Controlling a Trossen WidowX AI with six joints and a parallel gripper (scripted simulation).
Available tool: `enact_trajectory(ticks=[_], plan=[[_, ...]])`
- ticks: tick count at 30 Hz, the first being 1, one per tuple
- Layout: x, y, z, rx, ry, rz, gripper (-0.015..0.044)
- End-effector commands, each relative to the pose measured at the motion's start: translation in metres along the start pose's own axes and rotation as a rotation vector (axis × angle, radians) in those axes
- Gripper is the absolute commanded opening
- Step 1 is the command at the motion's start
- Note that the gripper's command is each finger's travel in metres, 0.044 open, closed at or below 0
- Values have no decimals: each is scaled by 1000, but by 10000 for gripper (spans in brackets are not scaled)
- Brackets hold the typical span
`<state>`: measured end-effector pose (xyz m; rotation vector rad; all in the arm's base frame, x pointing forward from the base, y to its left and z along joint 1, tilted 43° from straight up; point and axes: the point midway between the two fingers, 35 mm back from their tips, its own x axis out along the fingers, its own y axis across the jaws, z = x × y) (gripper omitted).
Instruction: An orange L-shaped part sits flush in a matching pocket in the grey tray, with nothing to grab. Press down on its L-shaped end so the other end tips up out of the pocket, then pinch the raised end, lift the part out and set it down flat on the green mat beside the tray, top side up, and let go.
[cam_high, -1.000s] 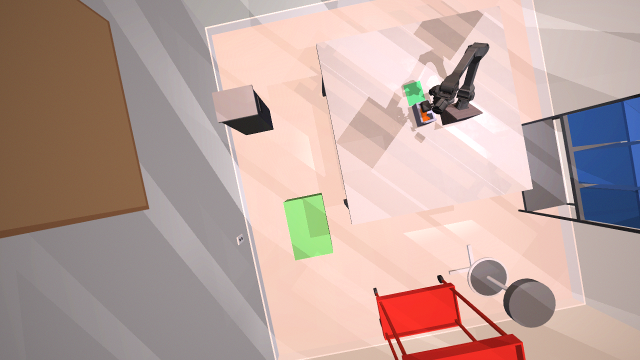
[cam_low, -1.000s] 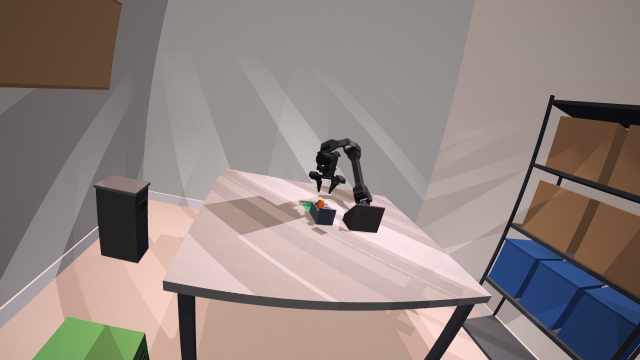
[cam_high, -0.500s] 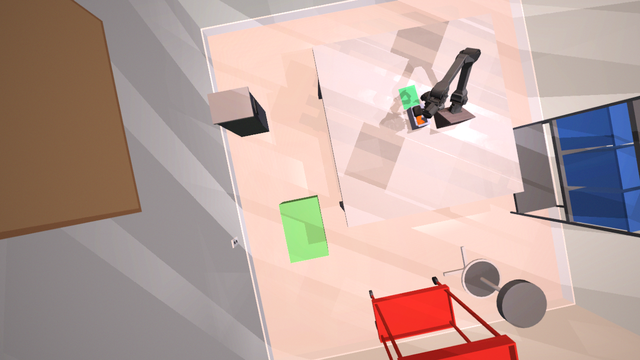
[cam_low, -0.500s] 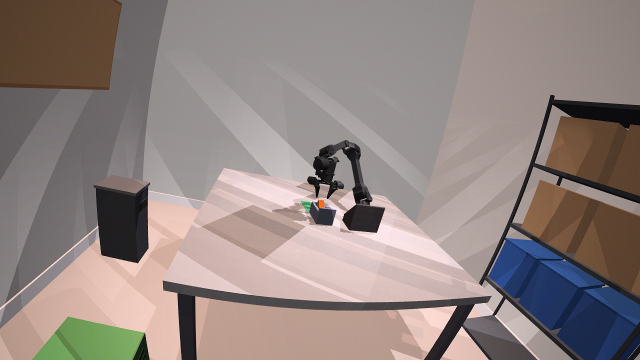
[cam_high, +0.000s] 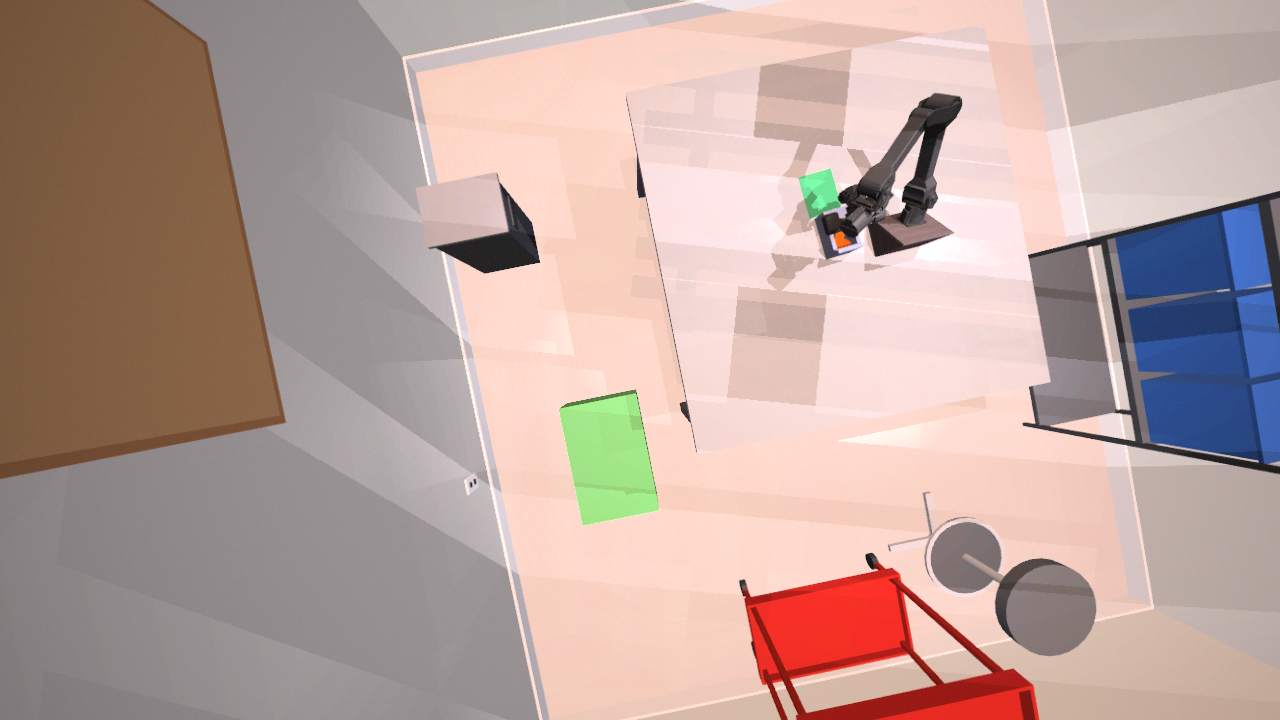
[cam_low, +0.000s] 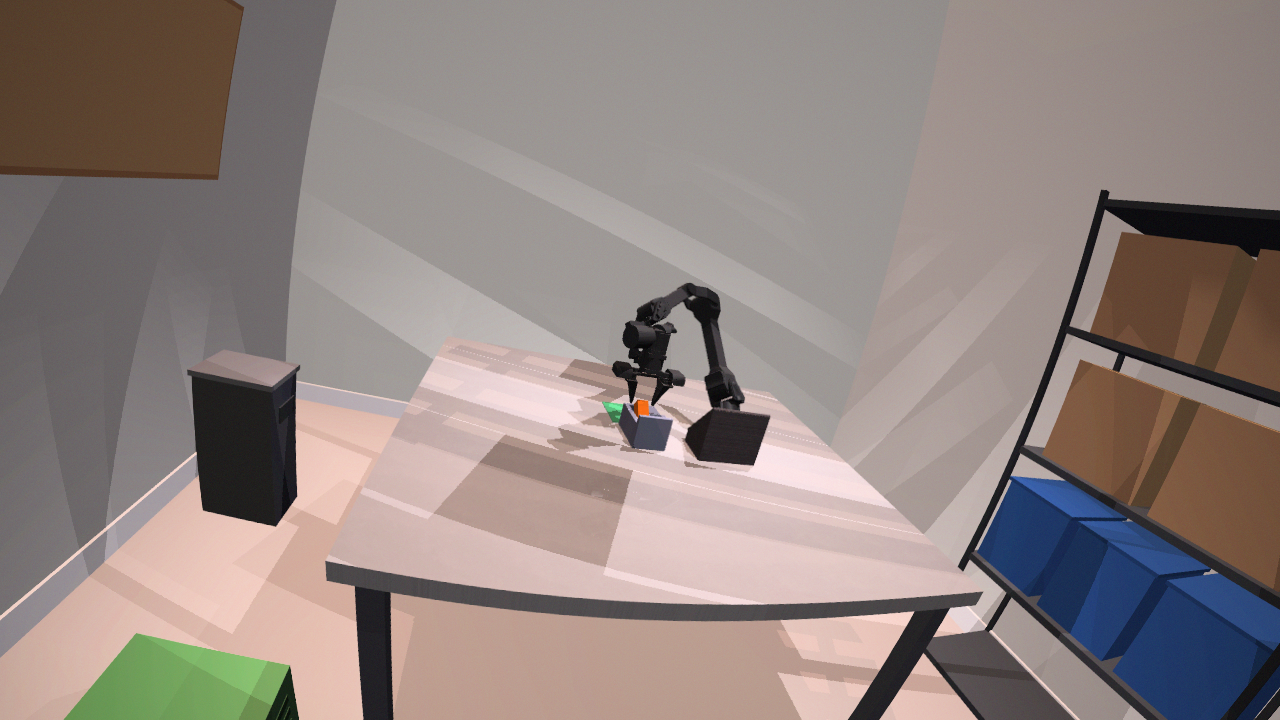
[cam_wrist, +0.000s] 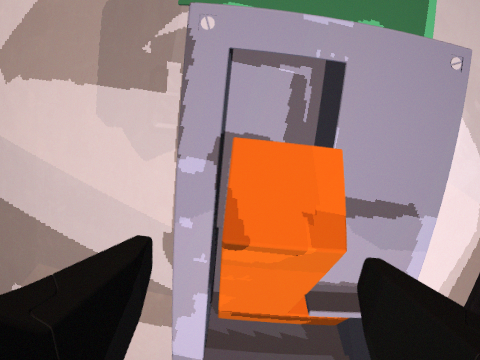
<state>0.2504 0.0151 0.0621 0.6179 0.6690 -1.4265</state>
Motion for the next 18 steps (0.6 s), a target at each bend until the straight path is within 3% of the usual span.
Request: enact_trajectory(ticks=[1, 14, 18], plan=[[9, -2, 1, -6, -5, -4, 280], [24, -3, 1, -6, -7, -4, 280], [21, -1, 1, 1, -2, -1, 175]])
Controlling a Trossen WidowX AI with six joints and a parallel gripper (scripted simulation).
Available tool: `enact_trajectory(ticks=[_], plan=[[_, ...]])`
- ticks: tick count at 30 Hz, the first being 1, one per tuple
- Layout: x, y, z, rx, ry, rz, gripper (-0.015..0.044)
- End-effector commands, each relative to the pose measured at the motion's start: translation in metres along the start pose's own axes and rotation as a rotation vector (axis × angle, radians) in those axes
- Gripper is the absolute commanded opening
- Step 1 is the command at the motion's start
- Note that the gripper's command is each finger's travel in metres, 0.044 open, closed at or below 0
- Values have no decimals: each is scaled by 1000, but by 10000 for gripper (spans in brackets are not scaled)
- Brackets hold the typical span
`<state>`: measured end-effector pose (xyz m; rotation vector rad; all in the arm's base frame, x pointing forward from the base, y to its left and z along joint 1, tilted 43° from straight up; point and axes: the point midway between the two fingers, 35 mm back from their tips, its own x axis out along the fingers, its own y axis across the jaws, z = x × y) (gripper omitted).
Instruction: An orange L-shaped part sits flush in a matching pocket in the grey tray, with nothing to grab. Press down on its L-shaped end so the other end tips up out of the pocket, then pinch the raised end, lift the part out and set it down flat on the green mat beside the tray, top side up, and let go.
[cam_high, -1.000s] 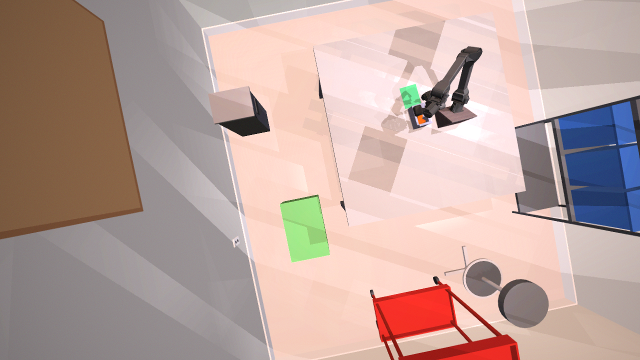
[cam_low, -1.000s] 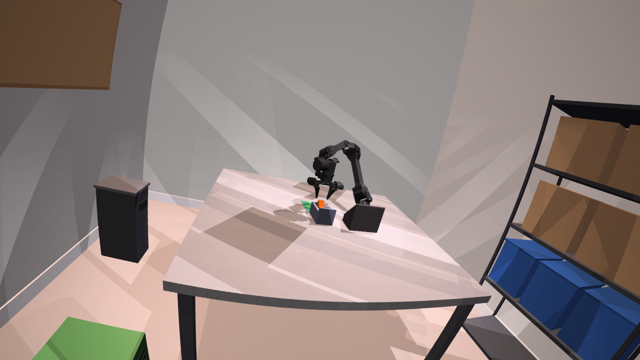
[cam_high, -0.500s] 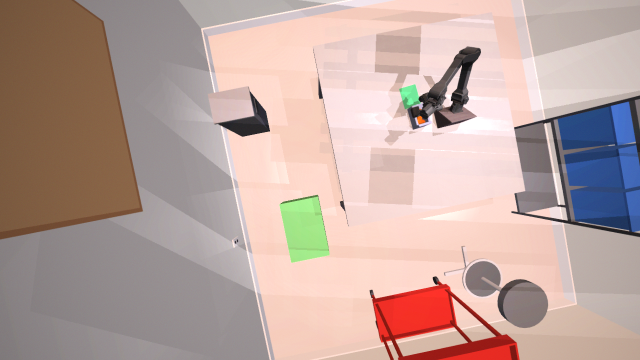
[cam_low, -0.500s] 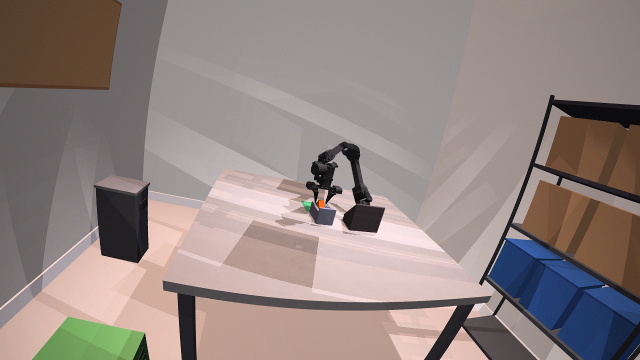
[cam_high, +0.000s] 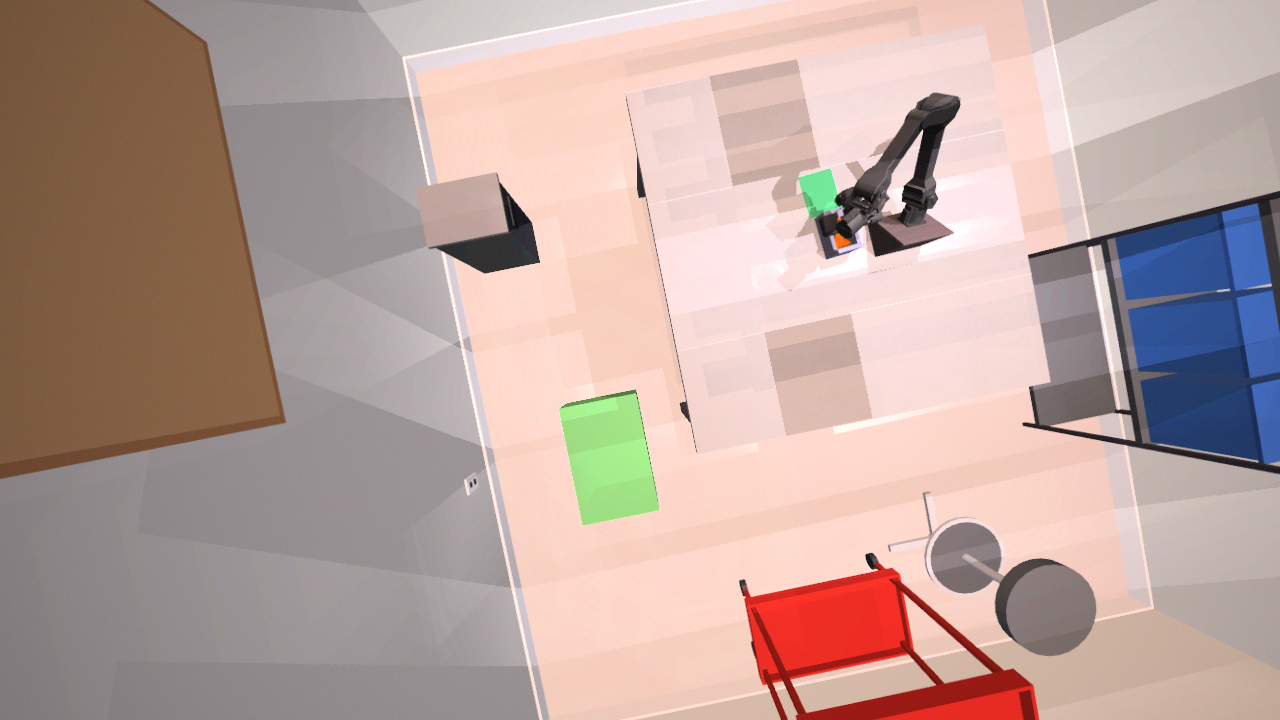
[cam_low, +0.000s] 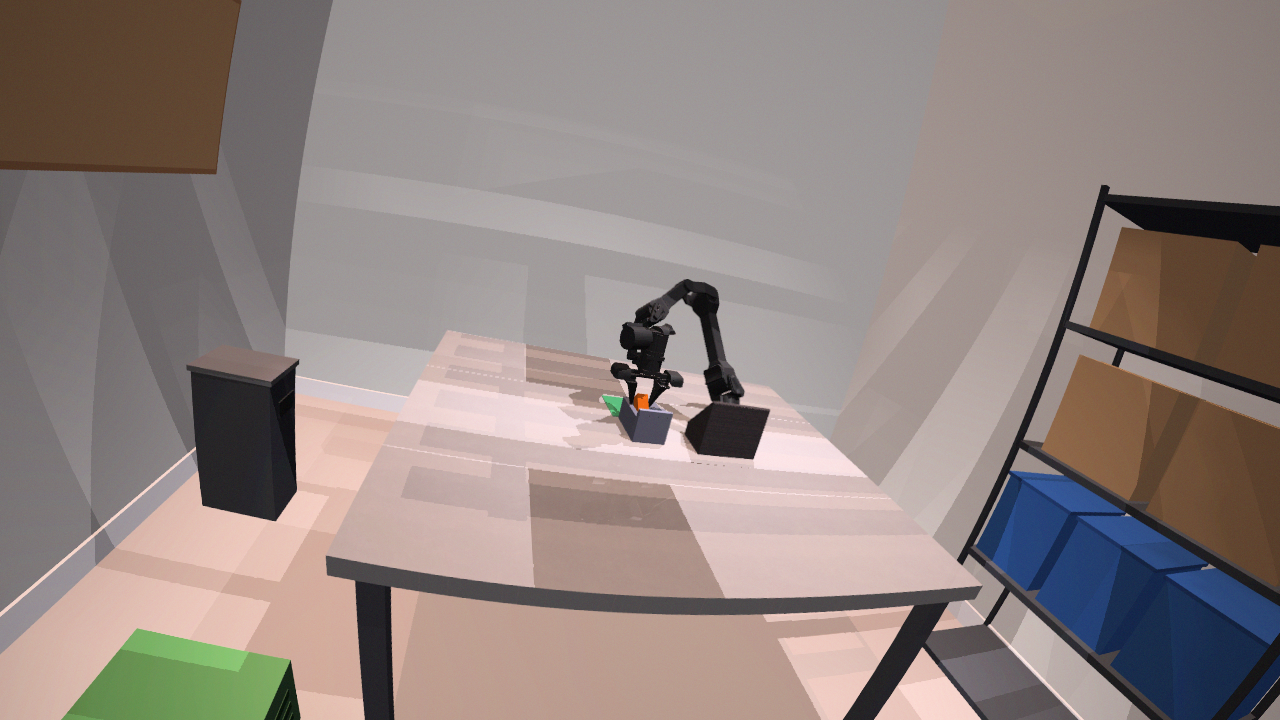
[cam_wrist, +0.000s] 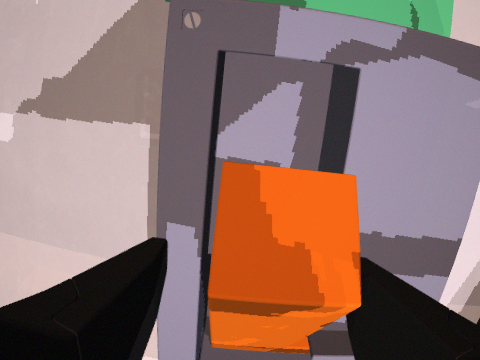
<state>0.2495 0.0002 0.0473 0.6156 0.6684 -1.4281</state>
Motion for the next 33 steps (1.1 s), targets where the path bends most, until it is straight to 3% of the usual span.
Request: enact_trajectory(ticks=[1, 12, 16, 33], plan=[[0, 0, 0, 2, 0, 1, 168], [0, 0, 0, 2, 0, 1, 95], [0, 0, 0, 2, 0, 1, 0], [-18, -1, 0, -4, -2, -2, 0]])
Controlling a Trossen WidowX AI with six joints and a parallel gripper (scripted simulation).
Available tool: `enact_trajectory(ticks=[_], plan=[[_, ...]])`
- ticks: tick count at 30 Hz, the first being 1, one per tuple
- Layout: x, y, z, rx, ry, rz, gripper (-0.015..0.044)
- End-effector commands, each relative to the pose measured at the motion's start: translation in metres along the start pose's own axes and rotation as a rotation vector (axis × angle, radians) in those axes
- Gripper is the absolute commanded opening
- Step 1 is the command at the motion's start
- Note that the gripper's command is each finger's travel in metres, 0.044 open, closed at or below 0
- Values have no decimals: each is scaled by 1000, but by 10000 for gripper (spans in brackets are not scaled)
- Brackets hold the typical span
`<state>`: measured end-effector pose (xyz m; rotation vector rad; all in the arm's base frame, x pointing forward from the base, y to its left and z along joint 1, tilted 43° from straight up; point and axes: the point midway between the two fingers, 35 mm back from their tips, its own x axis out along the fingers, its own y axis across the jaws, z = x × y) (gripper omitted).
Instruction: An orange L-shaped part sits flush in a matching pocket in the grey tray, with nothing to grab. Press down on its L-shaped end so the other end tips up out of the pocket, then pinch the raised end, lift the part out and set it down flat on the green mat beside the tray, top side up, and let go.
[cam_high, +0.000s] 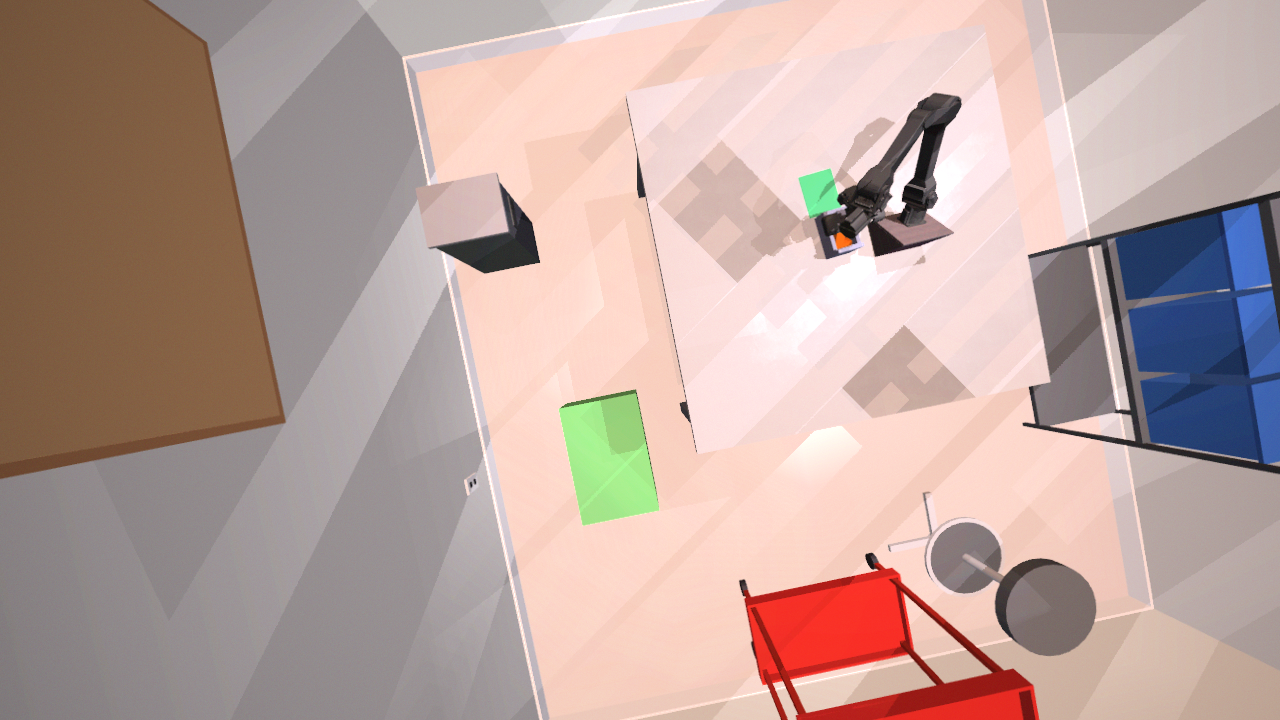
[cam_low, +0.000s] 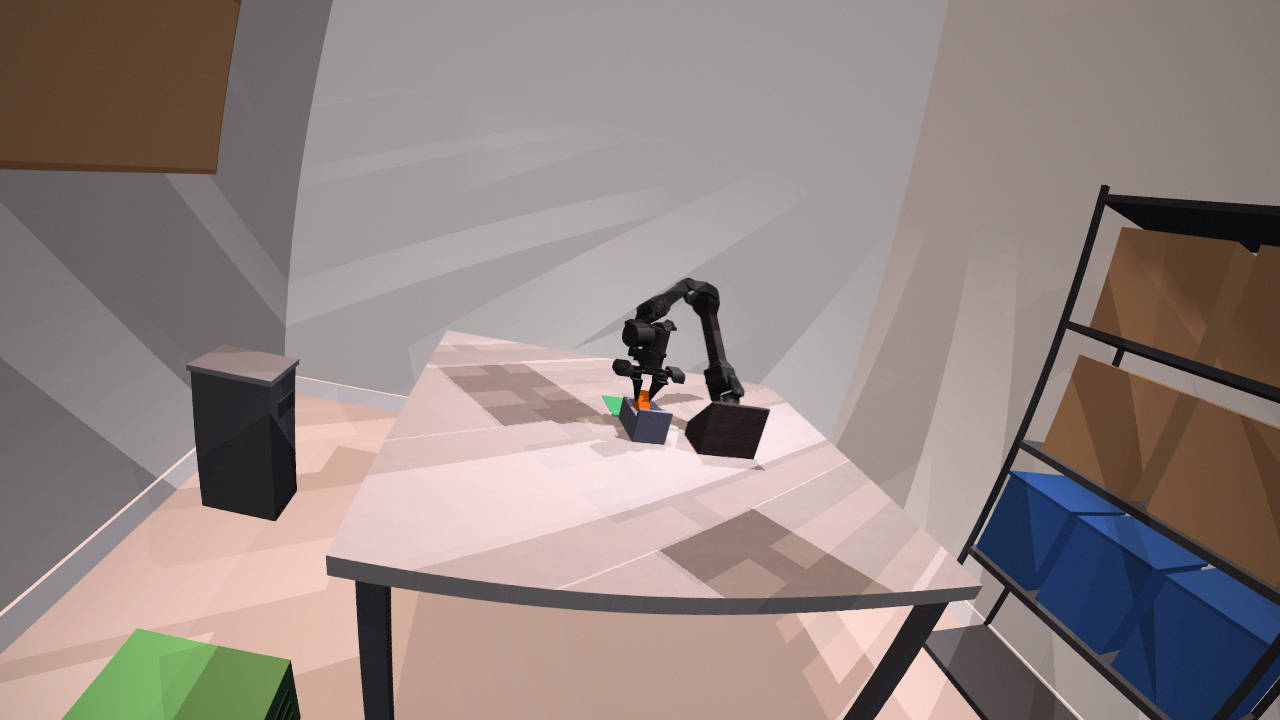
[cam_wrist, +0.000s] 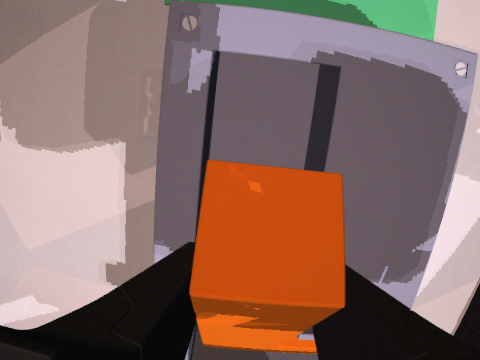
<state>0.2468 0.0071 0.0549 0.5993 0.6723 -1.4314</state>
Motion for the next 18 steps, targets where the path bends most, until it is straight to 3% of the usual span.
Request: enact_trajectory(ticks=[1, 18], plan=[[-9, 2, 0, 7, 5, 5, 0], [-35, 1, 0, 5, 5, 4, 0]])
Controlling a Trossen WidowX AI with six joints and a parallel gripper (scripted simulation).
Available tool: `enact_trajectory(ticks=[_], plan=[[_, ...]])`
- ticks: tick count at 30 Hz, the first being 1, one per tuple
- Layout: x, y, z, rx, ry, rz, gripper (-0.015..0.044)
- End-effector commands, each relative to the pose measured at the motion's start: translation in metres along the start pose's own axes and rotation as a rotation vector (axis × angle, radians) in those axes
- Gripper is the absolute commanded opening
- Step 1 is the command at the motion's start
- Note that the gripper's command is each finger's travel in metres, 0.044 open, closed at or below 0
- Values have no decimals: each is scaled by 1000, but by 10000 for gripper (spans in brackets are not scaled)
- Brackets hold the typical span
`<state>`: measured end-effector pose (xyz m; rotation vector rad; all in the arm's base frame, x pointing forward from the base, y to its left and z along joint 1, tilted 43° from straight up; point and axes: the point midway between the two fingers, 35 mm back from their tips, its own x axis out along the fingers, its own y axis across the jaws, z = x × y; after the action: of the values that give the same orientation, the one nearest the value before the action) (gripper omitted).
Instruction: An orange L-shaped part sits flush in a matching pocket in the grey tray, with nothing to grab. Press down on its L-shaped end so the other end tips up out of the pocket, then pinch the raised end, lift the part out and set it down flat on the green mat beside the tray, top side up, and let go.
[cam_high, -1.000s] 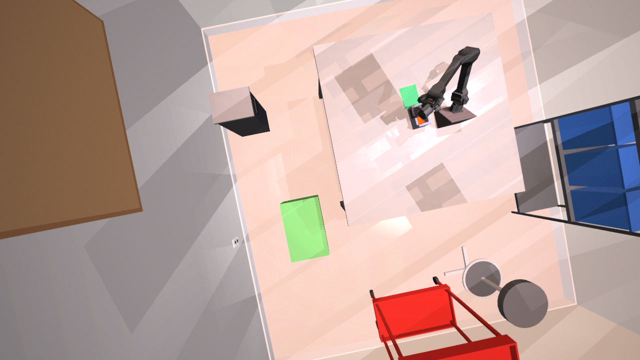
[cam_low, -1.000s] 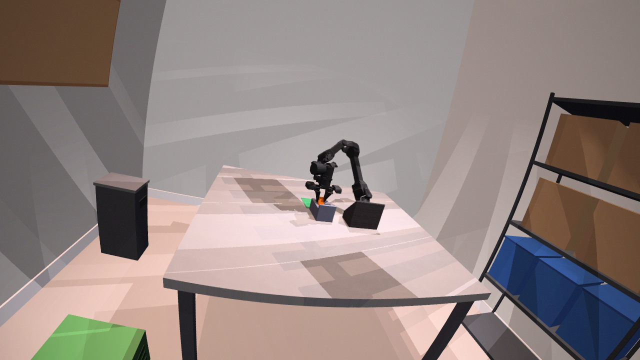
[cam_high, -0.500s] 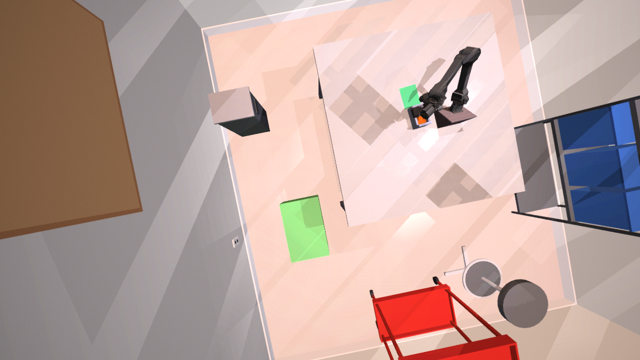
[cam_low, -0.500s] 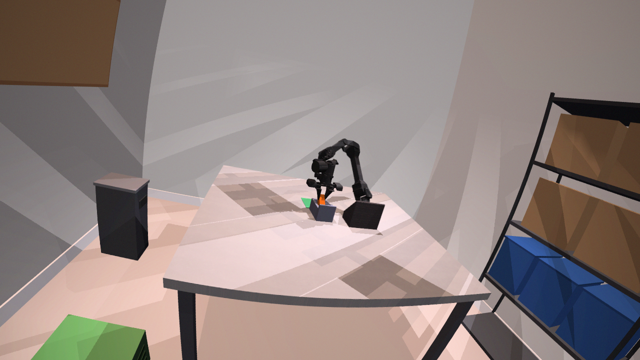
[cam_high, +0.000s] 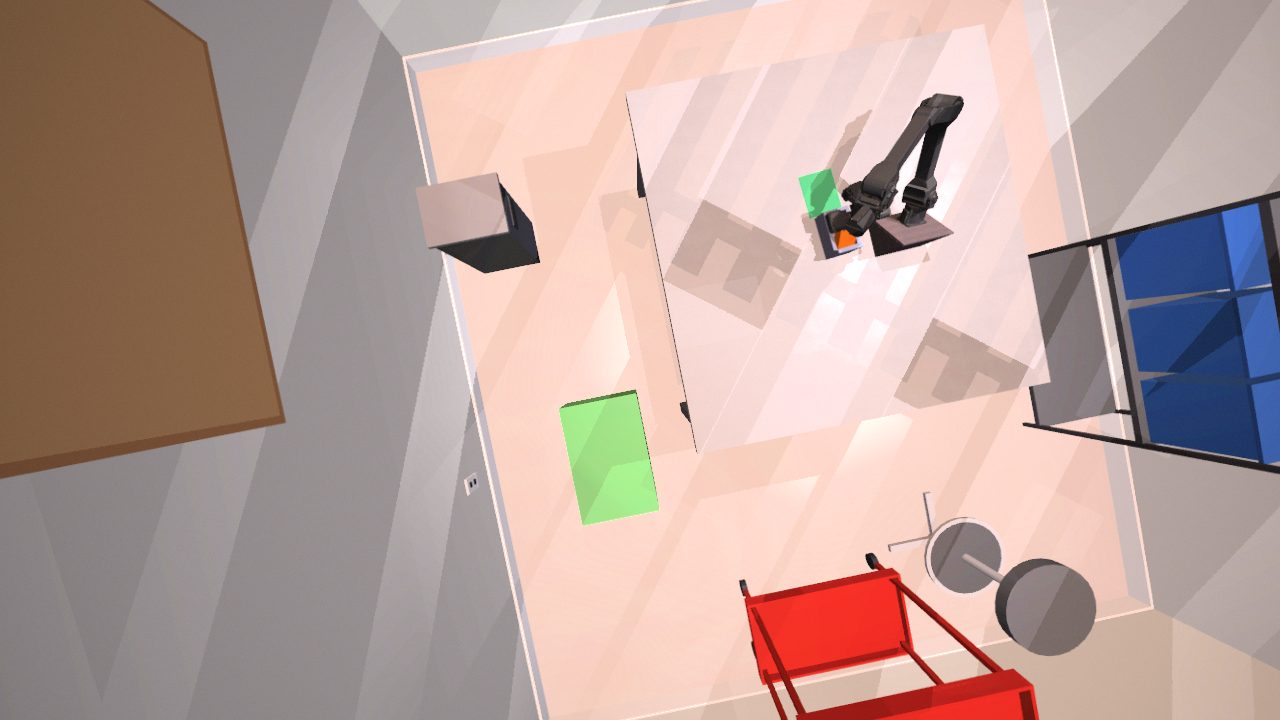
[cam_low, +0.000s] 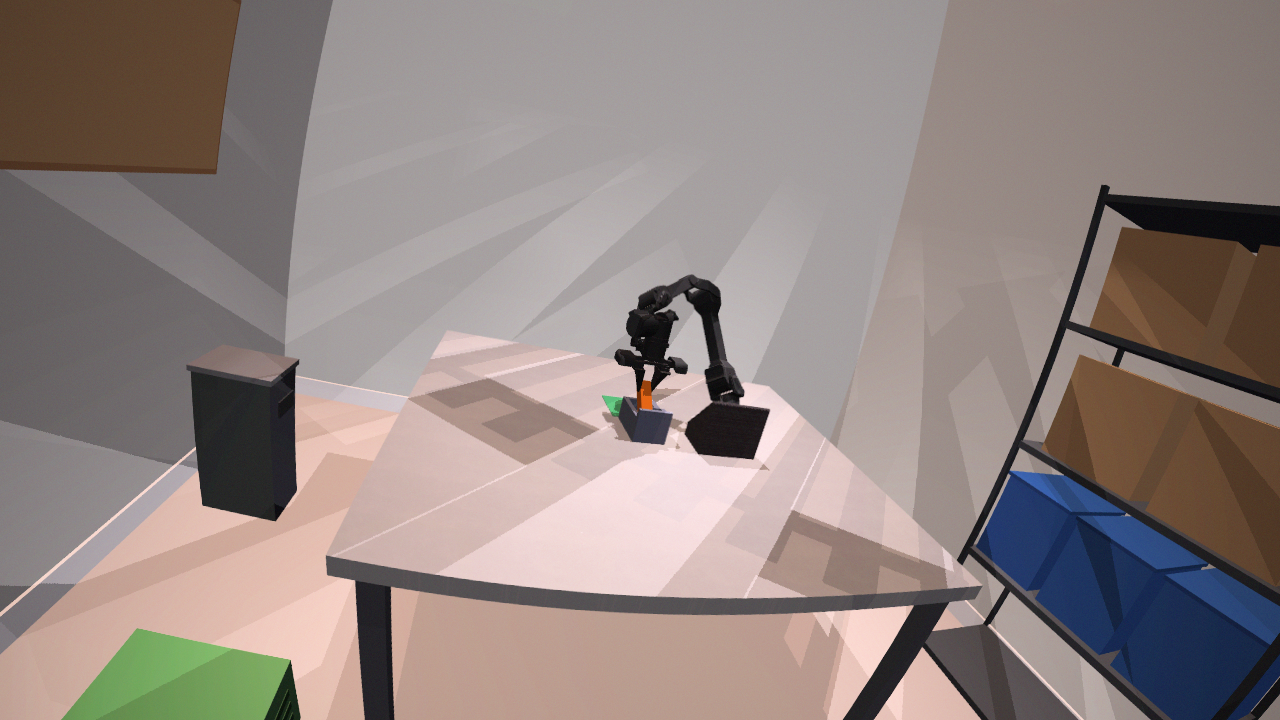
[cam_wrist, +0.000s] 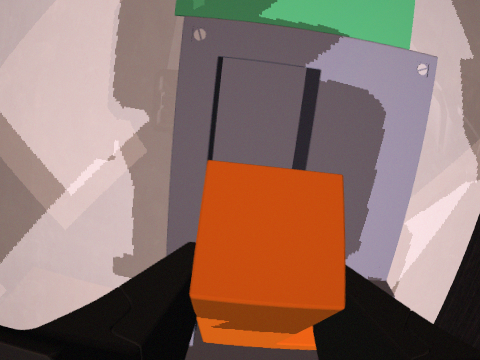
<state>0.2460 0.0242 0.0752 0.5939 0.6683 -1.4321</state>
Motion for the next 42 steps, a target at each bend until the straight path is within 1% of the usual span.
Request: enact_trajectory(ticks=[1, 26, 32, 36, 42], plan=[[-10, 1, -1, 6, 11, 4, 0], [-49, 1, -1, 6, 12, 3, 0], [-49, 1, -1, 6, 11, 3, 0], [-49, 0, 8, 5, 12, 3, 0], [-46, -2, 36, 5, 10, 3, 0]])
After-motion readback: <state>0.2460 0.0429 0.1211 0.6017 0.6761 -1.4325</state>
